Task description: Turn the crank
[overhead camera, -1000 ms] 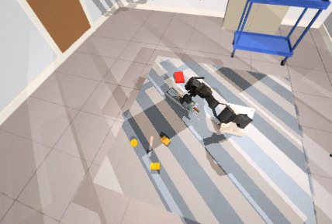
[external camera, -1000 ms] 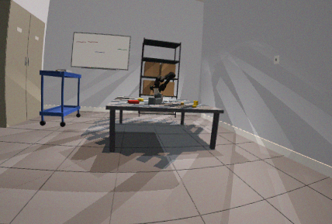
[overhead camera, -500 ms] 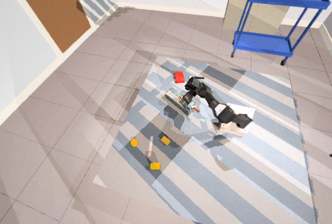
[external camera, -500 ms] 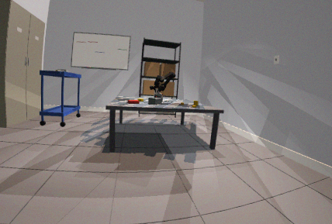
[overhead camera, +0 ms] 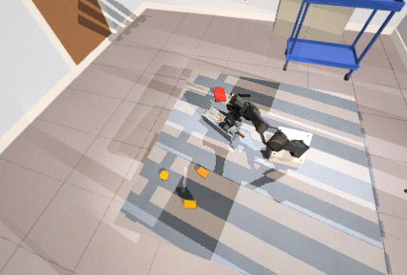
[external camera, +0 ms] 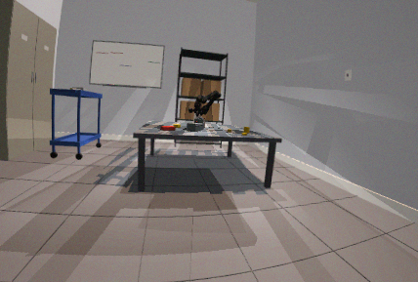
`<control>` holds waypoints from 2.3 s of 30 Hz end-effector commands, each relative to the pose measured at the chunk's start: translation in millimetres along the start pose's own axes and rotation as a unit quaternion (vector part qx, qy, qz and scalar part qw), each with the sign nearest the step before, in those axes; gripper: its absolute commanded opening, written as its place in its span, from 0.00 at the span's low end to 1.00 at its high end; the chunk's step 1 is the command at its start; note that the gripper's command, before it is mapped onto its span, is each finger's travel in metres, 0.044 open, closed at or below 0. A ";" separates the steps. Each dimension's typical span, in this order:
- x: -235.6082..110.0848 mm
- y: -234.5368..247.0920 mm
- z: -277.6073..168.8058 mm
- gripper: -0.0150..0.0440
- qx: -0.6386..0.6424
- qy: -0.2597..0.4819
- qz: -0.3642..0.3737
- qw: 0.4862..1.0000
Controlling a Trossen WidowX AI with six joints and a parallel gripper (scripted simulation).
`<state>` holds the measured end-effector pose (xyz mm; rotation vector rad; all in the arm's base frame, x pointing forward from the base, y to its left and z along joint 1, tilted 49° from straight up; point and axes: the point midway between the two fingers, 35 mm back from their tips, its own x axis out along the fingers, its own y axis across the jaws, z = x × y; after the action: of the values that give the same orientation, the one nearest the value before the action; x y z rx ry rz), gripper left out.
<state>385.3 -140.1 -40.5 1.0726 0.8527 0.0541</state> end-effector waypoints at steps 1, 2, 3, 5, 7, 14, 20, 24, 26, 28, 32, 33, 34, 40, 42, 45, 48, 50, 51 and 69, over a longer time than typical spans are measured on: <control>0.0 0.0 0.0 0.25 0.000 0.000 0.000 1.000; 0.0 0.0 0.0 0.25 0.000 0.000 0.000 1.000; 0.0 0.0 0.0 0.25 0.000 0.000 0.000 1.000; 0.0 0.0 0.0 0.30 0.000 0.000 0.000 1.000; 0.0 0.0 0.0 0.39 0.000 0.000 0.000 1.000; 0.0 0.0 0.0 0.70 0.000 0.000 0.000 1.000; 0.0 0.0 0.0 0.97 0.000 0.000 0.000 1.000; 0.0 0.0 0.0 0.91 0.000 0.000 0.000 1.000; 0.0 0.0 0.0 0.82 0.000 0.000 0.000 1.000; 0.0 0.0 0.0 0.73 0.000 0.000 0.000 1.000; 0.0 0.0 0.0 0.56 0.000 0.000 0.000 1.000; 0.0 0.0 0.0 0.51 0.000 0.000 0.000 1.000; 0.0 0.0 0.0 0.47 0.000 0.000 0.000 1.000; 0.0 0.0 0.0 0.25 0.000 0.000 0.000 1.000; 0.0 0.0 0.0 0.25 0.000 0.000 0.000 1.000; 0.0 0.0 0.0 0.25 0.000 0.000 0.000 1.000; 0.0 0.1 0.0 0.25 0.000 0.000 0.000 1.000; 0.0 0.1 0.0 0.25 0.000 0.000 0.000 1.000; 0.0 0.1 0.0 0.25 0.000 0.000 0.000 1.000; 0.0 0.1 0.0 0.83 0.000 0.000 0.000 1.000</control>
<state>385.3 -139.9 -40.2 1.0741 0.8520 0.0560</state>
